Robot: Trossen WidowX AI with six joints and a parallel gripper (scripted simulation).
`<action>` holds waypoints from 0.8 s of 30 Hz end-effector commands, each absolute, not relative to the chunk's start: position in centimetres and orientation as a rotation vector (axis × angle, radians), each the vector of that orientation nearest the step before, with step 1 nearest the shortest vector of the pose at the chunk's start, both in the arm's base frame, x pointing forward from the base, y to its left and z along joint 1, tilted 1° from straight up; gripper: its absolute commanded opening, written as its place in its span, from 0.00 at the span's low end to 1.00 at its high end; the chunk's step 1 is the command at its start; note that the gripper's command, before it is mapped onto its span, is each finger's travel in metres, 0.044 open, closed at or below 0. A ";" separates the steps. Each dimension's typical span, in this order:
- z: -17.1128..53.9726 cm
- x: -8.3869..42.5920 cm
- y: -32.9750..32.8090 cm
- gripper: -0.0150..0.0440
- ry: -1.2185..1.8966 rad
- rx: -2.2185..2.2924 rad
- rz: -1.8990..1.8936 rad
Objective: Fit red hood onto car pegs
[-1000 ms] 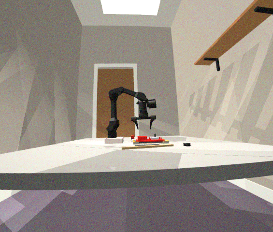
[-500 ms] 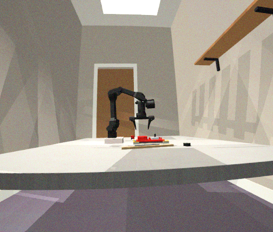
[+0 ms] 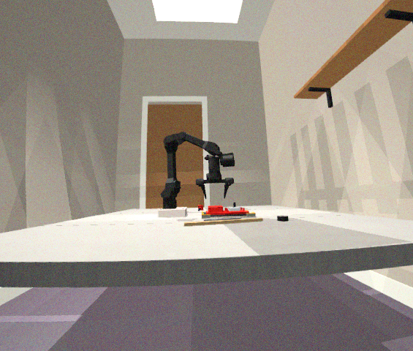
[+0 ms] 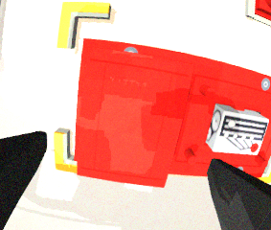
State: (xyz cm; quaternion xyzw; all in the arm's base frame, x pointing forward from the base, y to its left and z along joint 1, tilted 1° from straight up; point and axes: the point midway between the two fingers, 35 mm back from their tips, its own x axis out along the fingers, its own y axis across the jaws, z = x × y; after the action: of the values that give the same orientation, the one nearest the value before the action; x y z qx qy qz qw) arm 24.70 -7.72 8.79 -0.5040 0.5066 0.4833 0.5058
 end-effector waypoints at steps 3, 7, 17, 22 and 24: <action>8.2 24.7 -7.7 1.00 1.219 -1.215 1.172; 7.8 24.8 -7.7 1.00 1.219 -1.215 1.172; 6.9 24.8 -7.6 1.00 1.219 -1.215 1.172; 6.4 24.7 -7.6 1.00 1.219 -1.214 1.172; 6.2 24.7 -7.6 1.00 1.219 -1.214 1.172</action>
State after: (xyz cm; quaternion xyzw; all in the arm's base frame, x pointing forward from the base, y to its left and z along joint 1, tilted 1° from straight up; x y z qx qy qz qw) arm 24.74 -7.68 6.56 -0.5043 0.5061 0.4839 0.5053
